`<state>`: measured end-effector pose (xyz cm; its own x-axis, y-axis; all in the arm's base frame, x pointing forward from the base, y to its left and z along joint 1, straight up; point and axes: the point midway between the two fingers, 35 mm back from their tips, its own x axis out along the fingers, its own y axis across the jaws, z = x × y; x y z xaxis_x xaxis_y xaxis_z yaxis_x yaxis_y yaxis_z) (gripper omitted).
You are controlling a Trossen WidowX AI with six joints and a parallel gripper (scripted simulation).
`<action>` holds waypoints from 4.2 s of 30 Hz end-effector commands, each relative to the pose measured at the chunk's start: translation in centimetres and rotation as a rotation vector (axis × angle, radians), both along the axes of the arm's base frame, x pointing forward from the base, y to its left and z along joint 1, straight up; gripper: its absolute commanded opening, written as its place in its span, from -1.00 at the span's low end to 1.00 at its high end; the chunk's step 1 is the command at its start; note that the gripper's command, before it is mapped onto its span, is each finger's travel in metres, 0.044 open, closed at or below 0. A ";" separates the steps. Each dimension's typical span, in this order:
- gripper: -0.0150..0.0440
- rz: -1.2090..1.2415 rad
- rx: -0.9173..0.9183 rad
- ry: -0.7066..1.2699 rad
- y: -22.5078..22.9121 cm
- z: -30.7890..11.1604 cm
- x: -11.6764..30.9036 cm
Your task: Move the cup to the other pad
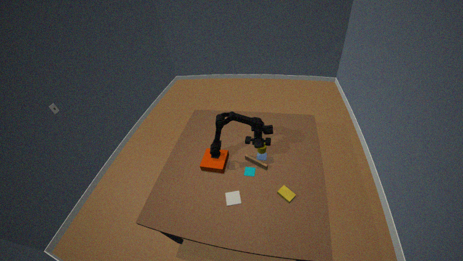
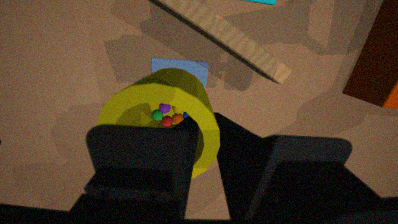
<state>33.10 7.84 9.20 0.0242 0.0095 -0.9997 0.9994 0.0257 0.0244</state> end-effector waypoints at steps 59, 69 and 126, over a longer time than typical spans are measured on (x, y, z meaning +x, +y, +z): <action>-0.49 -0.001 -0.014 -0.005 -13.4 0.2 -6.2; -0.49 -0.001 -0.016 -0.004 -15.1 0.3 -7.2; -0.49 -0.001 -0.016 -0.003 -15.4 -7.2 -7.1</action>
<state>26.18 -7.55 2.71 0.0385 -0.0069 -0.9992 0.9990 0.0215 0.0383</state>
